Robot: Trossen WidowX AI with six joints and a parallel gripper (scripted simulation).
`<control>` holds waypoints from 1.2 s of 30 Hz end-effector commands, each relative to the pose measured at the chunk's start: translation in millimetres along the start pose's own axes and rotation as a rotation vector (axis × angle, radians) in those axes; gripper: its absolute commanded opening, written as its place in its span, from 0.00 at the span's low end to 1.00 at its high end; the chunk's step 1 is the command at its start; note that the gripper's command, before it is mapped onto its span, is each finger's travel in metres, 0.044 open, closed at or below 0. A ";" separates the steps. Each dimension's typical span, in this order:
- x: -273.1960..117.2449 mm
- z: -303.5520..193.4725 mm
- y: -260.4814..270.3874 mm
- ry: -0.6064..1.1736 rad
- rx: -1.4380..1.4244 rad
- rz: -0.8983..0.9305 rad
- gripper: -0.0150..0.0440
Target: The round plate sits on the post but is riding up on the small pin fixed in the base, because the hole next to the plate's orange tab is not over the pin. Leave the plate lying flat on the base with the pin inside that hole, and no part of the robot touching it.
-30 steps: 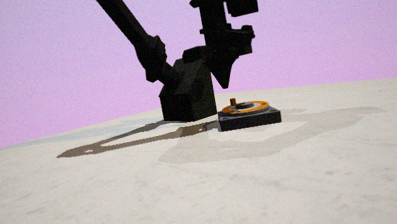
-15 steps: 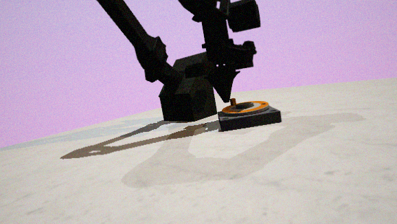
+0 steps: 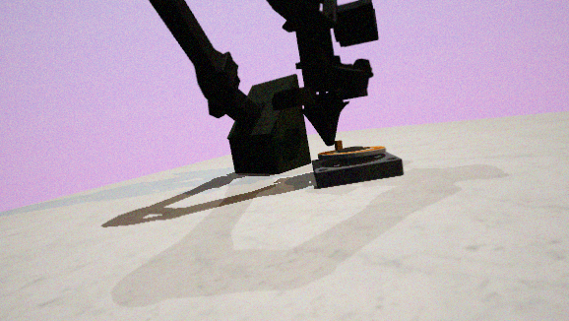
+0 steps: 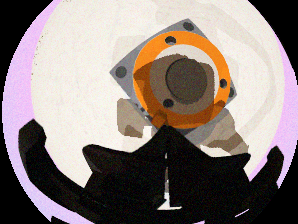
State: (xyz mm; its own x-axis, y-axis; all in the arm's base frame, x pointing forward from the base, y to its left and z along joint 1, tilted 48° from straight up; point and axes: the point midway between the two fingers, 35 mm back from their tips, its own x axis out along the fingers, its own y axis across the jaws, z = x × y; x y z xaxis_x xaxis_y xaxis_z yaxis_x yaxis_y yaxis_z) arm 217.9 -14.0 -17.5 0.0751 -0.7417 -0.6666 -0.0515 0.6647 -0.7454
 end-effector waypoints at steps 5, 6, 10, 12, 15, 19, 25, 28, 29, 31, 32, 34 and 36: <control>1.2 2.9 6.0 0.002 0.011 0.008 0.25; 1.2 3.1 6.5 0.002 0.011 0.008 0.25; 1.1 3.8 8.5 0.002 0.012 0.008 0.25; 0.9 4.1 9.5 0.002 0.012 0.008 0.25; 1.0 4.8 11.0 0.002 0.012 0.008 0.25; -4.8 5.6 11.6 0.002 0.011 0.010 0.25; -34.9 6.0 11.7 0.002 0.011 0.012 0.25; -47.0 6.0 11.5 0.002 0.011 0.011 0.25; -47.6 6.7 11.6 0.002 0.011 0.011 0.25; -40.2 7.3 12.0 -0.005 0.005 0.009 0.25; -40.2 7.3 12.0 -0.005 0.005 0.009 0.25; -40.2 7.3 12.0 -0.005 0.005 0.009 0.25; -40.2 7.3 12.0 -0.005 0.005 0.009 0.25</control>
State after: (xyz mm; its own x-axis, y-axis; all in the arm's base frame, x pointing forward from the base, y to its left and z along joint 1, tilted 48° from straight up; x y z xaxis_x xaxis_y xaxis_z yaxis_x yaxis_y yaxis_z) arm 221.7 24.8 0.7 0.0801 -0.7340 -0.6744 -0.0405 0.6737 -0.7379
